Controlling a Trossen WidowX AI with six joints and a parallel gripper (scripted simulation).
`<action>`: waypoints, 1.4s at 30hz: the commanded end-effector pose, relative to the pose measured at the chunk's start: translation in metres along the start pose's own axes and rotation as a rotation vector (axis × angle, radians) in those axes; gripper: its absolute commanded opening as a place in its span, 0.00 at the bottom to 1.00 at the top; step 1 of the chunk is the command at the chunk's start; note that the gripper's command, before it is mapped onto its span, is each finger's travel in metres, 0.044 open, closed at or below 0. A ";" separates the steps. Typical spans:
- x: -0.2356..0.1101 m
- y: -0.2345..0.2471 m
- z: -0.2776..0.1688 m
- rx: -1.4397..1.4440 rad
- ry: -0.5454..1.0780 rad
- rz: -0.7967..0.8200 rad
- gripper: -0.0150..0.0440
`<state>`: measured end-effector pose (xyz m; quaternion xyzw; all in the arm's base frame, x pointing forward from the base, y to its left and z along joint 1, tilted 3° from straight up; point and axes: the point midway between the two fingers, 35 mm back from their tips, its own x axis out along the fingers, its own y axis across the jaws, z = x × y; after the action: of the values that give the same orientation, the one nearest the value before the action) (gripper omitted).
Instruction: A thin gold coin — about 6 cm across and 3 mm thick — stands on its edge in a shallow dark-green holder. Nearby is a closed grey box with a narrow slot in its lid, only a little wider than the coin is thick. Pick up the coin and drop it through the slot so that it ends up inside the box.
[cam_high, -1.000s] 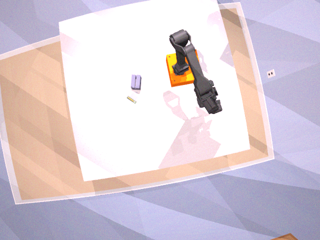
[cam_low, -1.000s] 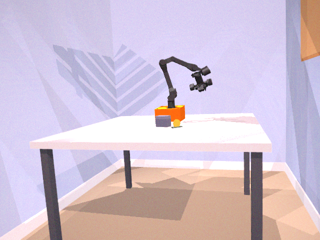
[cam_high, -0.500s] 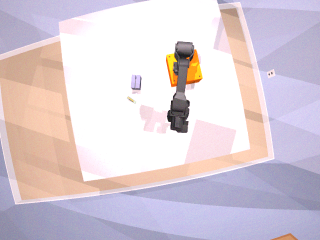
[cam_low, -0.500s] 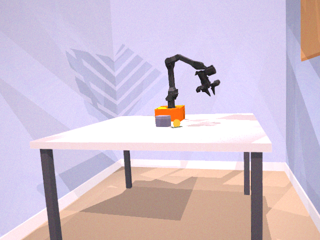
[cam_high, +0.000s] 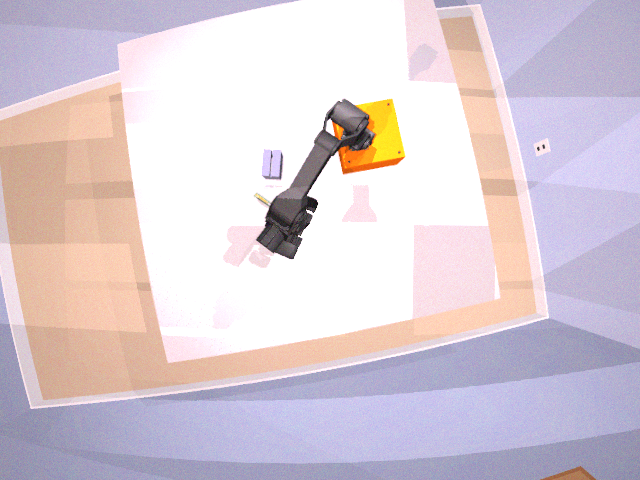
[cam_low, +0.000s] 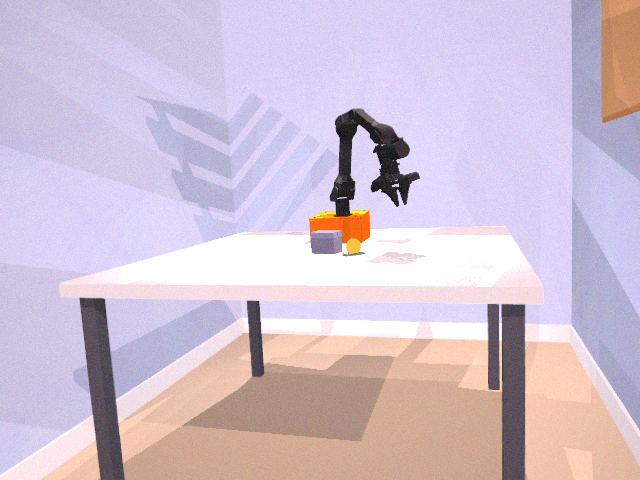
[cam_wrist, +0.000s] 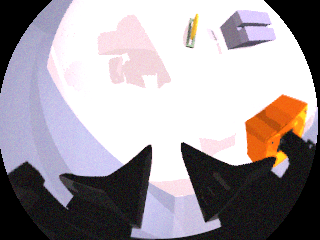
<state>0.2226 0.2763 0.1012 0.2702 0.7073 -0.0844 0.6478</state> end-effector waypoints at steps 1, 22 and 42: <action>-0.005 -0.009 0.073 0.096 -0.107 -0.044 0.53; 0.015 -0.058 0.186 0.205 -0.234 -0.153 0.53; 0.045 -0.064 0.193 0.205 -0.234 -0.153 0.53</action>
<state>0.3594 0.1450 0.0247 0.2742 0.6309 -0.2332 0.6874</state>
